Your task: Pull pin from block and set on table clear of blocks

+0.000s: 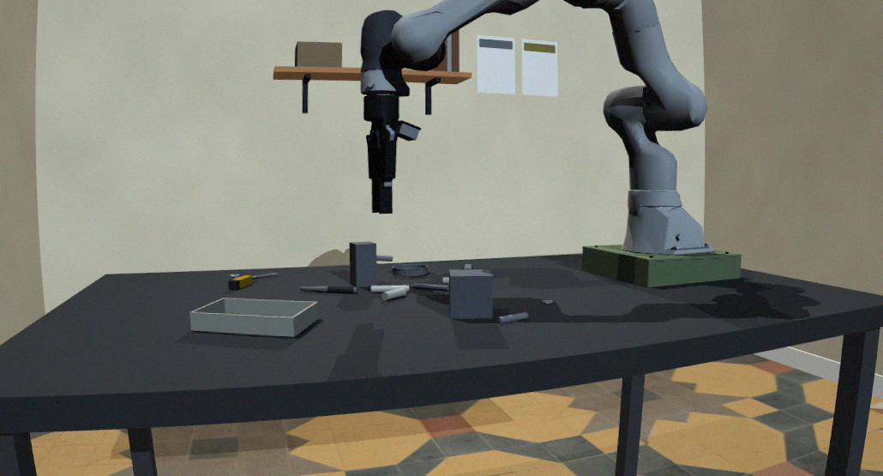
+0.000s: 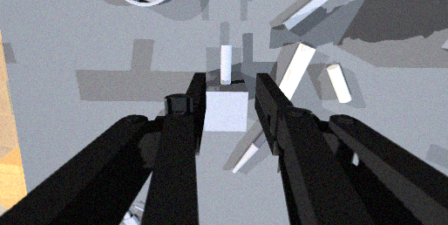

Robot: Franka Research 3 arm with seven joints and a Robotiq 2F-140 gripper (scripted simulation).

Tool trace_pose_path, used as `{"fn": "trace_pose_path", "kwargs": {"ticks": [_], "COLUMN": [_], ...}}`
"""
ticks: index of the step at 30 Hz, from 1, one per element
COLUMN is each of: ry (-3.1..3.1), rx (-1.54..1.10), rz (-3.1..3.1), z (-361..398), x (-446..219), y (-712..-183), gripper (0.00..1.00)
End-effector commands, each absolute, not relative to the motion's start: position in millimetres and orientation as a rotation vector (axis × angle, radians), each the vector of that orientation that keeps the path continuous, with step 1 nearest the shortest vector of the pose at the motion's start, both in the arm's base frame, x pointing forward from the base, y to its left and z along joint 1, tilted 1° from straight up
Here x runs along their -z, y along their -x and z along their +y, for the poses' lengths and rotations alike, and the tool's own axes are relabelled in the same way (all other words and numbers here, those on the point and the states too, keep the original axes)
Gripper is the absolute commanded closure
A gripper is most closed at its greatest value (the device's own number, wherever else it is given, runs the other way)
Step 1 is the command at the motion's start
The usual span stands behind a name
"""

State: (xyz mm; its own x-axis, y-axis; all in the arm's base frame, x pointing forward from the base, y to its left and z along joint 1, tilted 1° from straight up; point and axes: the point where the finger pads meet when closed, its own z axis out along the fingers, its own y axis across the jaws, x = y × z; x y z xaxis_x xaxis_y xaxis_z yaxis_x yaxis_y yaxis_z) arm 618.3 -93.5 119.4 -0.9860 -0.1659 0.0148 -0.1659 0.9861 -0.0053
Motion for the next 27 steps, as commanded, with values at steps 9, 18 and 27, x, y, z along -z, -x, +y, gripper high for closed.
{"fn": "trace_pose_path", "kwargs": {"ticks": [9, 18, 27], "ry": [-0.255, -0.265, -0.272], "rx": [-0.007, -0.011, -0.018], "rz": [-3.131, -3.140, -3.147], "z": [-81, -80, -82], "x": [-121, -126, -131], "y": [-623, -626, -627], "gripper": [0.68, 0.68, 0.68]}}
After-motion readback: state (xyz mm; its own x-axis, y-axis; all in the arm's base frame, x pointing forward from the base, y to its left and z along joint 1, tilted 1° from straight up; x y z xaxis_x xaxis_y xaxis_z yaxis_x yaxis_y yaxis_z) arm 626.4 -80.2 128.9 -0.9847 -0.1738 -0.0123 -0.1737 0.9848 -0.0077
